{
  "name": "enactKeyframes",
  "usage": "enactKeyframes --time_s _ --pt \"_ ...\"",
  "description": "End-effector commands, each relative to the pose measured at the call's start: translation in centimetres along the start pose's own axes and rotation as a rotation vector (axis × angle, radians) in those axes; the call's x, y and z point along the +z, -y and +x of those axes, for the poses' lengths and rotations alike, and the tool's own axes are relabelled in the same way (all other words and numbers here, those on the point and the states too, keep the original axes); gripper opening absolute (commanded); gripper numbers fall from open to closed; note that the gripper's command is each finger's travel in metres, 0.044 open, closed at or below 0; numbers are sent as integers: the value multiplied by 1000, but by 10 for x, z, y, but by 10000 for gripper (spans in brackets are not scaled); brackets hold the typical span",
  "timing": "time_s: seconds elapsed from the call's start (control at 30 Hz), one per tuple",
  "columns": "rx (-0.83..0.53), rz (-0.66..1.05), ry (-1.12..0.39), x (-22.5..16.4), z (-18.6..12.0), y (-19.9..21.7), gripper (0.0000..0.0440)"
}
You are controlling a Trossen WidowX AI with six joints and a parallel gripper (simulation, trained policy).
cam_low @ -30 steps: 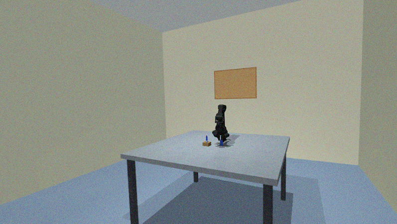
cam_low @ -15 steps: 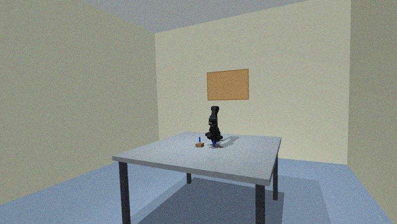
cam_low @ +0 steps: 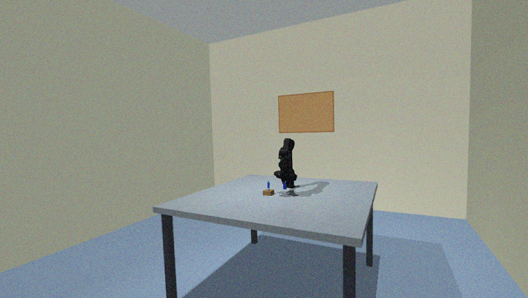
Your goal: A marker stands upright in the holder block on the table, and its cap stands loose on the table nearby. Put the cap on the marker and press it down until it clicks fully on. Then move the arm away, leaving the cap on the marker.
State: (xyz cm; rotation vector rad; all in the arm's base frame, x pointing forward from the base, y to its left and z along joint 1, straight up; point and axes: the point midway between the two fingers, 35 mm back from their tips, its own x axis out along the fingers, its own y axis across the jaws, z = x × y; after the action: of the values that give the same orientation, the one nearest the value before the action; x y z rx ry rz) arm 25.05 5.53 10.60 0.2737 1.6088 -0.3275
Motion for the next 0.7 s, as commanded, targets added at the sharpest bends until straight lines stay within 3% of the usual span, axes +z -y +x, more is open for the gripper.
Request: enactKeyframes --time_s 0.0,0.67 --pt "16 11 26 7 -13 2 48" --pt "59 150 71 44 -64 39 31"
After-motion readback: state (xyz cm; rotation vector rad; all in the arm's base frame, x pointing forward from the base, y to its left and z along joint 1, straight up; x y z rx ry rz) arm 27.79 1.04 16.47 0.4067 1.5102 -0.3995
